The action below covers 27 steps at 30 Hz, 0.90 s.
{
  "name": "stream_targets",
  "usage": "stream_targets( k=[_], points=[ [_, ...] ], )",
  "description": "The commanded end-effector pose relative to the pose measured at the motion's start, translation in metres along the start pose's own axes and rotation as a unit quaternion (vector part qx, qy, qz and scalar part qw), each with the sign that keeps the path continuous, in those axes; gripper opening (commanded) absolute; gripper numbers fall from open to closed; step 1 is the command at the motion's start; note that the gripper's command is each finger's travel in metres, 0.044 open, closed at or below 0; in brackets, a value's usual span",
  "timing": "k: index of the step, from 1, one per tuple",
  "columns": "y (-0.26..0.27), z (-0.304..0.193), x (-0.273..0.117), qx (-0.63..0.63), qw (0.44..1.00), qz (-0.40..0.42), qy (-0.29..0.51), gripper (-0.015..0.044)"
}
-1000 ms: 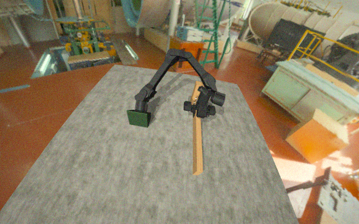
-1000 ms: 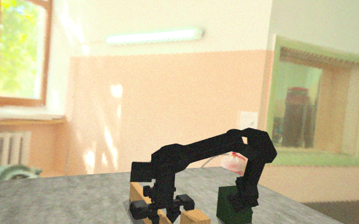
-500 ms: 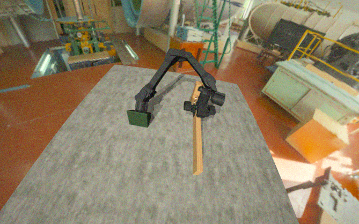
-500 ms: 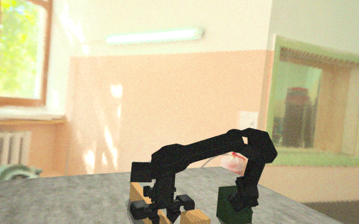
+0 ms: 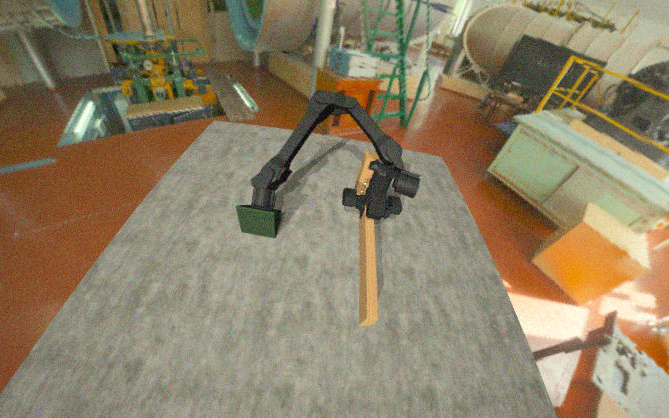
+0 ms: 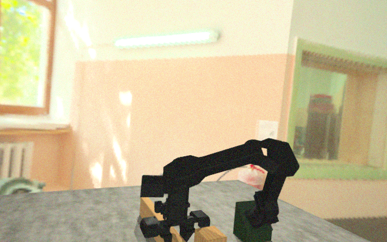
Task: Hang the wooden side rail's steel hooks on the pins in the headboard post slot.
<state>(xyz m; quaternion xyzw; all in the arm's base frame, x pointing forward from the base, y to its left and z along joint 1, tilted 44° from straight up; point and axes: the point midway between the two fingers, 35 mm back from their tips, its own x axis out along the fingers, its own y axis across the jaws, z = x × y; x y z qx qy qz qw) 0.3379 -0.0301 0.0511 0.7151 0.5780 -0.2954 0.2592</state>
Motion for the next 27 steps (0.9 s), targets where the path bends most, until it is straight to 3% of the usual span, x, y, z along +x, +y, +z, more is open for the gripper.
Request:
stream_targets(
  k=[1, 27],
  points=[
    [0.0028, -0.0022, -0.0054, 0.0, 1.0, 0.008, -0.001, 0.0],
    [0.0009, -0.005, -0.0042, 0.0, 1.0, 0.008, -0.001, 0.0]
  ],
)
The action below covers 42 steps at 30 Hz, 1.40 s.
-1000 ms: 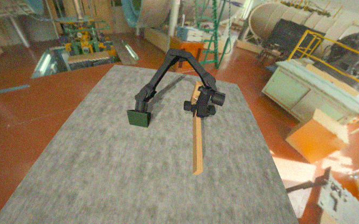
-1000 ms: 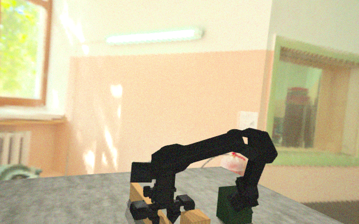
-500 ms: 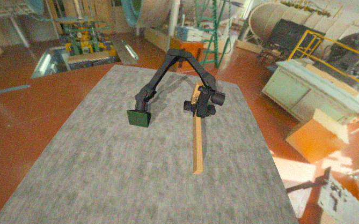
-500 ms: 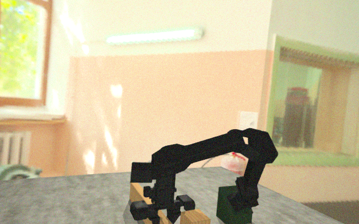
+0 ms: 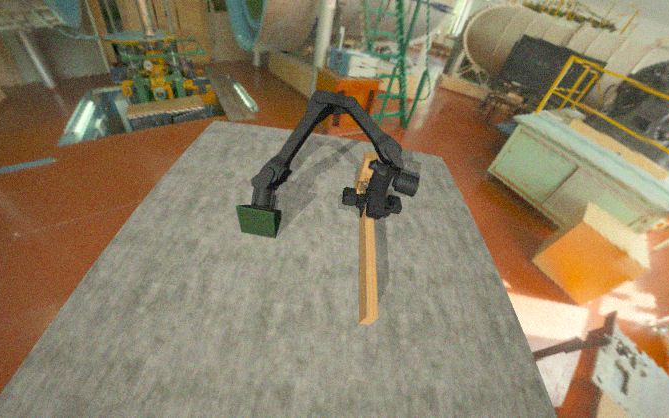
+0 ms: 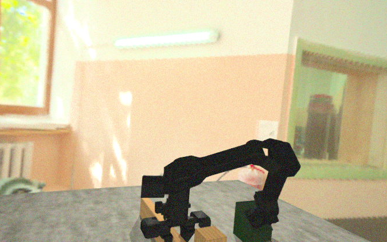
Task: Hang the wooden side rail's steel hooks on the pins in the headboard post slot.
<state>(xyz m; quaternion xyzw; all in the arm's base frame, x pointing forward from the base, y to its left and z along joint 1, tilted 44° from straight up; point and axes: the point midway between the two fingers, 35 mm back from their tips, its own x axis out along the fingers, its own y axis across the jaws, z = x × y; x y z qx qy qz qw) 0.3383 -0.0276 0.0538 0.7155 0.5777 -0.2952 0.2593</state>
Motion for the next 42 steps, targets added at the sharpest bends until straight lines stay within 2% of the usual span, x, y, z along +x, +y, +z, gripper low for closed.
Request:
stream_targets(
  k=[1, 42],
  points=[
    [0.0008, -0.0015, -0.0039, 0.0, 1.0, 0.007, -0.001, 0.0],
    [0.0022, -0.0061, -0.0052, 0.0, 1.0, 0.007, -0.001, 0.0]
  ],
)
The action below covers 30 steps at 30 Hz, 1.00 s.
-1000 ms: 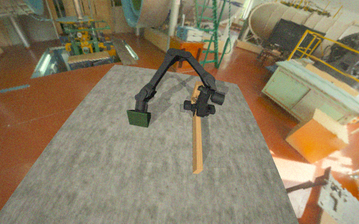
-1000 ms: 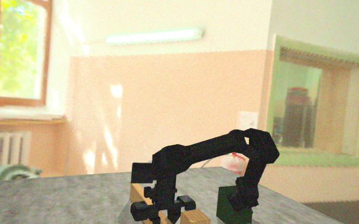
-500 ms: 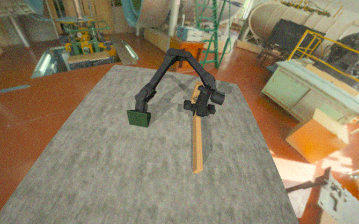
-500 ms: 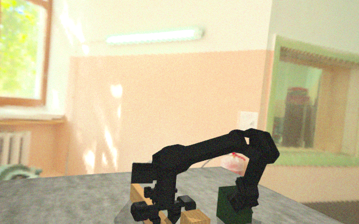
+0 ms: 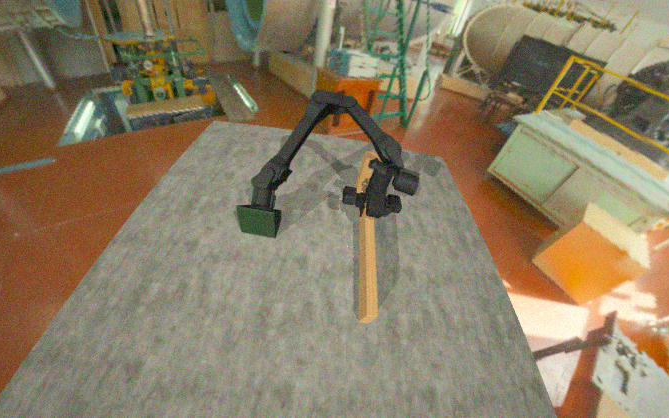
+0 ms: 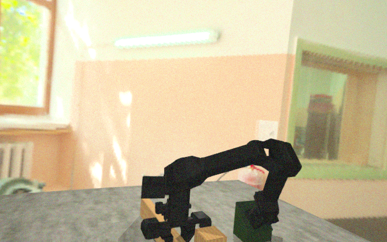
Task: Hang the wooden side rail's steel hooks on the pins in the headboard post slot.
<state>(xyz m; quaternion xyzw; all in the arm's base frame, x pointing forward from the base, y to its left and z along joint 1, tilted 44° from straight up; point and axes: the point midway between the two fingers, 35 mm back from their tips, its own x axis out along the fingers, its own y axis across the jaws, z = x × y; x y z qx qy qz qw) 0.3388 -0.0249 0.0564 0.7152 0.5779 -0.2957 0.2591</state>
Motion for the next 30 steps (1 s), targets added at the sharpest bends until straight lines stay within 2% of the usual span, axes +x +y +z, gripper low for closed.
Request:
stream_targets(
  k=[1, 30],
  points=[
    [0.0021, -0.0024, -0.0051, 0.0, 1.0, 0.008, -0.001, 0.0],
    [0.0015, -0.0057, -0.0044, 0.0, 1.0, 0.008, -0.001, 0.0]
  ],
)
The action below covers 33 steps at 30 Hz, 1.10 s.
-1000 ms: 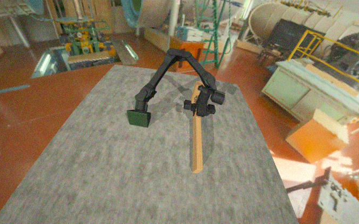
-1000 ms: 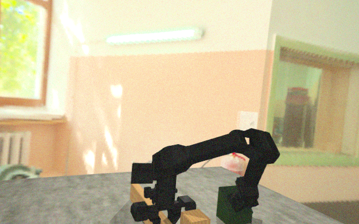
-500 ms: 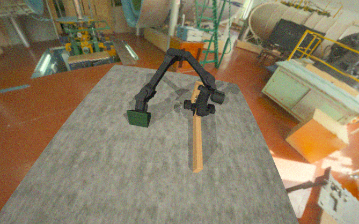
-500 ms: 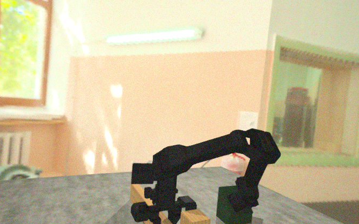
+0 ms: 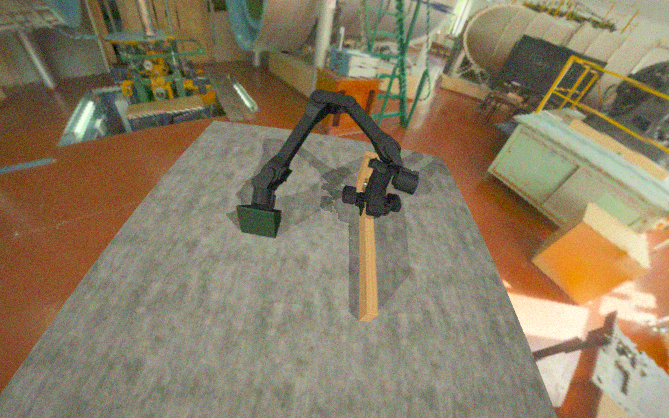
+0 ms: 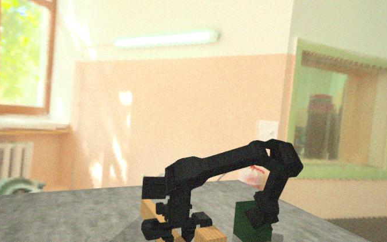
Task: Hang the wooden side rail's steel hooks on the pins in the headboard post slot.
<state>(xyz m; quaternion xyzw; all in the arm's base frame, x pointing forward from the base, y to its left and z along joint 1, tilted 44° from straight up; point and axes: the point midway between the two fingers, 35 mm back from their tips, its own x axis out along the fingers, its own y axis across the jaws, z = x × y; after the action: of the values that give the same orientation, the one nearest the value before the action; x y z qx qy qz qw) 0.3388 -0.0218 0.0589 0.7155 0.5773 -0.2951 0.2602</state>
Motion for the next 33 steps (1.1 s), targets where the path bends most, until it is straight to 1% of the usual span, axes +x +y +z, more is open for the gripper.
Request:
stream_targets(
  k=[1, 33],
  points=[
    [0.0021, -0.0019, -0.0048, 0.001, 1.0, 0.007, -0.001, 0.0],
    [0.0016, -0.0055, -0.0047, 0.001, 1.0, 0.007, -0.001, 0.0]
  ],
)
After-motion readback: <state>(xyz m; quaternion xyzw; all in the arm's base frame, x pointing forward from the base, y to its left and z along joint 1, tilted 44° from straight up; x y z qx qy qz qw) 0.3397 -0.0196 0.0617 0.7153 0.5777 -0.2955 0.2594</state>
